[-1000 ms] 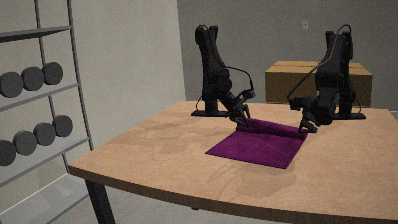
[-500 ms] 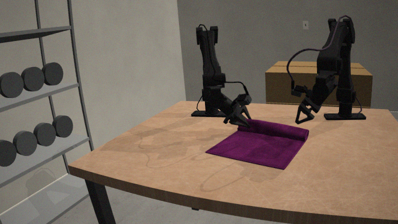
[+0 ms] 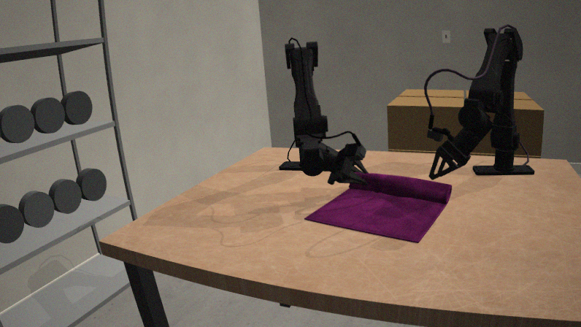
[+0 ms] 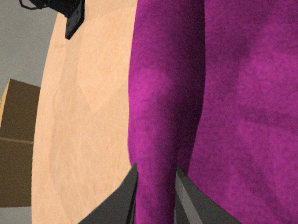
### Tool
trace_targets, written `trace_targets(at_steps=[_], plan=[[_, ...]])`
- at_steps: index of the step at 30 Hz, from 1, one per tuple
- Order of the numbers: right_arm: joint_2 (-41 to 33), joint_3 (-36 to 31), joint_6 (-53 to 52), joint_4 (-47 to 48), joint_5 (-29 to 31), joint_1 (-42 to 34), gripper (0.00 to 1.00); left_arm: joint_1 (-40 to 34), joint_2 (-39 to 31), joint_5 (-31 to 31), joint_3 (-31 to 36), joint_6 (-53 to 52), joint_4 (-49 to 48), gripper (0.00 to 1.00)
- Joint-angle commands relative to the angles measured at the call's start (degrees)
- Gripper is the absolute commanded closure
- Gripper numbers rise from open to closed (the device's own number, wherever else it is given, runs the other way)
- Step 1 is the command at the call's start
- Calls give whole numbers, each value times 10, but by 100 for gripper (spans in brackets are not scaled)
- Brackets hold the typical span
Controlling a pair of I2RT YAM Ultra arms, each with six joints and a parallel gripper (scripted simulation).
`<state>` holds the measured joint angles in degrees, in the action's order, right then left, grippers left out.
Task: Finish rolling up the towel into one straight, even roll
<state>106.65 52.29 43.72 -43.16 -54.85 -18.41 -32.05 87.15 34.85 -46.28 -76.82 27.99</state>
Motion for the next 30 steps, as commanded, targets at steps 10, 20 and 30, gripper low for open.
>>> trace_targets(at_steps=[10, 20, 30], plan=[[34, 5, 23, -15, -2, 3, 77, 9, -1, 12, -30, -20, -28, 2], [34, 5, 23, -16, -2, 3, 77, 6, 37, 11, 33, -18, -126, 2], [34, 5, 23, -16, -2, 3, 77, 3, 73, 10, 56, -13, -190, 2]])
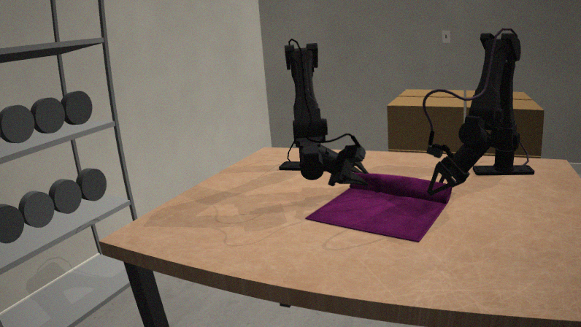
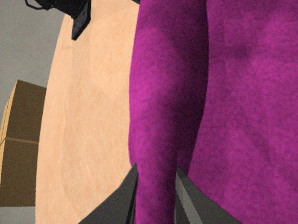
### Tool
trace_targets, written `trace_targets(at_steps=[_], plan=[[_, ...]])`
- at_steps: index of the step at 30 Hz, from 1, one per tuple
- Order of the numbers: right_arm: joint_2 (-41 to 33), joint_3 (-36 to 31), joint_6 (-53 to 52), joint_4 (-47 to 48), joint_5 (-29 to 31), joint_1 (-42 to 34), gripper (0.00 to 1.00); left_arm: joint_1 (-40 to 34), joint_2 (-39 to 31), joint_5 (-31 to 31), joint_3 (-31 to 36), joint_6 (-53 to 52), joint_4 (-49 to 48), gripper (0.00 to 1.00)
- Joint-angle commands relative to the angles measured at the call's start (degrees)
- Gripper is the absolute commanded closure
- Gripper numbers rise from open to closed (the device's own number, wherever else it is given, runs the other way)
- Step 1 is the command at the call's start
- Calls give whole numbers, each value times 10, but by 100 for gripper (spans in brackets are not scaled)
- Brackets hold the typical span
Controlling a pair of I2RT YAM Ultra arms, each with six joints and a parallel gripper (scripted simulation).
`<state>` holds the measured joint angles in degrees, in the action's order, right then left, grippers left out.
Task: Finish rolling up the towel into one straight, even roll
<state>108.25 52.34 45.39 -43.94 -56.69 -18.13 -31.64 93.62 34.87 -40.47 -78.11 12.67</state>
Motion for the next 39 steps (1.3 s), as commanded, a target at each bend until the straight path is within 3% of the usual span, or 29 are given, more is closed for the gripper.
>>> trace_targets(at_steps=[1, 4, 8, 10, 20, 39], plan=[[18, 4, 6, -8, 16, 0, 77, -2, 11, 9, -7, 1, -36, 2], [18, 4, 6, -8, 16, 0, 77, -5, 18, 8, -19, 5, -33, 2], [18, 4, 6, -8, 16, 0, 77, -5, 19, 8, -20, 5, -34, 19], [18, 4, 6, -8, 16, 0, 77, -5, 19, 8, -20, 5, -34, 19], [18, 4, 6, -8, 16, 0, 77, -5, 19, 8, -20, 5, -34, 62], [18, 4, 6, -8, 16, 0, 77, -5, 19, 8, -20, 5, -34, 72]])
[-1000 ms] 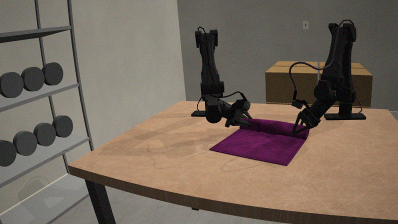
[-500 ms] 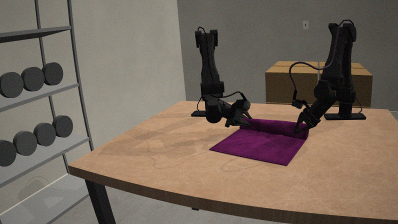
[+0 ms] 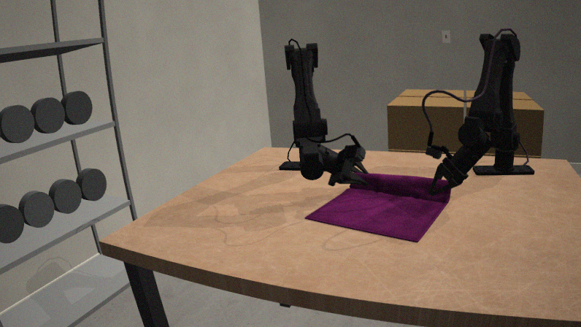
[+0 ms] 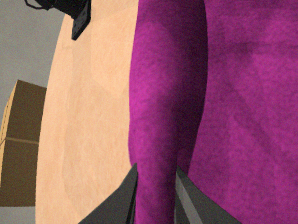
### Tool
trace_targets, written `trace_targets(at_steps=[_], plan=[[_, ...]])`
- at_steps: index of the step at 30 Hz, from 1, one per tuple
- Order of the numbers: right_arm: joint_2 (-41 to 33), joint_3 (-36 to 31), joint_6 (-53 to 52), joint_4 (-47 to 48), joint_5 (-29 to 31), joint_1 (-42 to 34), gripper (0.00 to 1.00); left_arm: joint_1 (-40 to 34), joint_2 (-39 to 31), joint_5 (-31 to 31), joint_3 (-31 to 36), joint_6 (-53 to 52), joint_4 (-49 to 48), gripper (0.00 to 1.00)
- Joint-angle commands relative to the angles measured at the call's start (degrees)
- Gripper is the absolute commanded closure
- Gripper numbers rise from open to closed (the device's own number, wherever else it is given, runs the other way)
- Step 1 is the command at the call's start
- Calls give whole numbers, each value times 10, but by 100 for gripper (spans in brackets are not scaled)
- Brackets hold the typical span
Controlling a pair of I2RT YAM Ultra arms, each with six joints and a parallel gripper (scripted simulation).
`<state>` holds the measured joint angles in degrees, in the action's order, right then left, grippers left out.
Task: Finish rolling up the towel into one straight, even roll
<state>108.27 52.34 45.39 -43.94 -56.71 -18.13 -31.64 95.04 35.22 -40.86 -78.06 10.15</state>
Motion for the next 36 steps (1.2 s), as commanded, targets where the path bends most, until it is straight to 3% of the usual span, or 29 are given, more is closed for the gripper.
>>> trace_targets(at_steps=[1, 3, 5, 17, 26, 36], plan=[[18, 4, 6, -8, 17, 0, 73, -5, 5, 4, -16, 5, -9, 72], [16, 5, 6, -10, 17, 0, 65, -5, 5, 4, -16, 5, -9, 72], [16, 5, 6, -10, 17, 0, 65, -5, 5, 4, -16, 5, -9, 72], [-1, 13, 5, -34, 16, 0, 15, -5, 5, 4, -16, 5, -9, 72], [-7, 39, 59, -109, 25, 37, 15, -3, 17, 9, -41, 7, 31, 72], [2, 113, 170, -260, 51, 111, 15, 5, 72, 30, -144, 14, 187, 72]])
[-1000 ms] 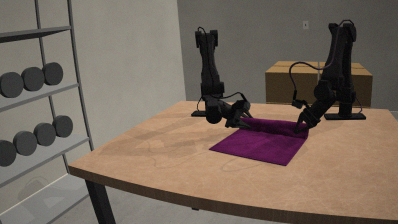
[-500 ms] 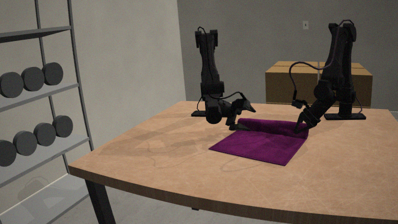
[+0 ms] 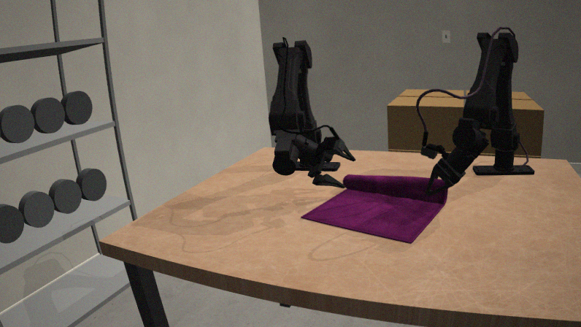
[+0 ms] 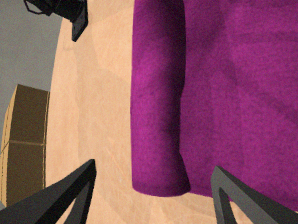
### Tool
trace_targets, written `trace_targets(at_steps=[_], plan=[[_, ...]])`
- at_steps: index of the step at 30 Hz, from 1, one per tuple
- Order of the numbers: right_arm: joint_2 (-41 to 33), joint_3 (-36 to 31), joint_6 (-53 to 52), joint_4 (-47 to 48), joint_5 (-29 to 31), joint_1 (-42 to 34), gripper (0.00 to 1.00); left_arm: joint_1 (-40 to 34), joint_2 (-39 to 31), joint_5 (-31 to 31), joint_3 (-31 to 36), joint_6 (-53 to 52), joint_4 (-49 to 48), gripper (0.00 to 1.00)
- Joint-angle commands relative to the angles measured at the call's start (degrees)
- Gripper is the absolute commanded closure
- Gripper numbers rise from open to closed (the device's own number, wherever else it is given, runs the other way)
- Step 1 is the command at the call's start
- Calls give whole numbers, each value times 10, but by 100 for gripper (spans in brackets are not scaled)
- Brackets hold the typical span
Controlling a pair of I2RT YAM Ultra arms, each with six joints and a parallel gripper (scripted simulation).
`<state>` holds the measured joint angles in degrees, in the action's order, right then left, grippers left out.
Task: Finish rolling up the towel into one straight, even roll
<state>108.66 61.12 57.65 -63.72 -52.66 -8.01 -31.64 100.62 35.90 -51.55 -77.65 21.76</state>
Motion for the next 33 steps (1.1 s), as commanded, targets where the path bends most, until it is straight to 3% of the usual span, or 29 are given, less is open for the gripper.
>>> trace_targets(at_steps=[1, 3, 7, 18, 20, 27, 33], plan=[[1, 29, 51, -68, 12, 11, 15, 6, 24, 26, -51, 11, 90, 72], [1, 29, 51, -68, 12, 11, 15, 6, 24, 26, -51, 11, 90, 72], [-18, 18, 43, -48, 19, 4, 13, 11, 66, 37, -114, 10, 178, 72], [-231, -120, -80, 182, 99, -84, 9, 22, 199, 65, -298, 3, 419, 72], [-231, -120, -80, 182, 99, -84, 9, 22, 199, 65, -298, 3, 419, 72], [-398, -235, -175, 347, 239, -198, 6, 27, 295, 77, -417, -16, 570, 72], [-486, -305, -217, 436, 382, -304, 4, 29, 359, 83, -496, -30, 667, 72]])
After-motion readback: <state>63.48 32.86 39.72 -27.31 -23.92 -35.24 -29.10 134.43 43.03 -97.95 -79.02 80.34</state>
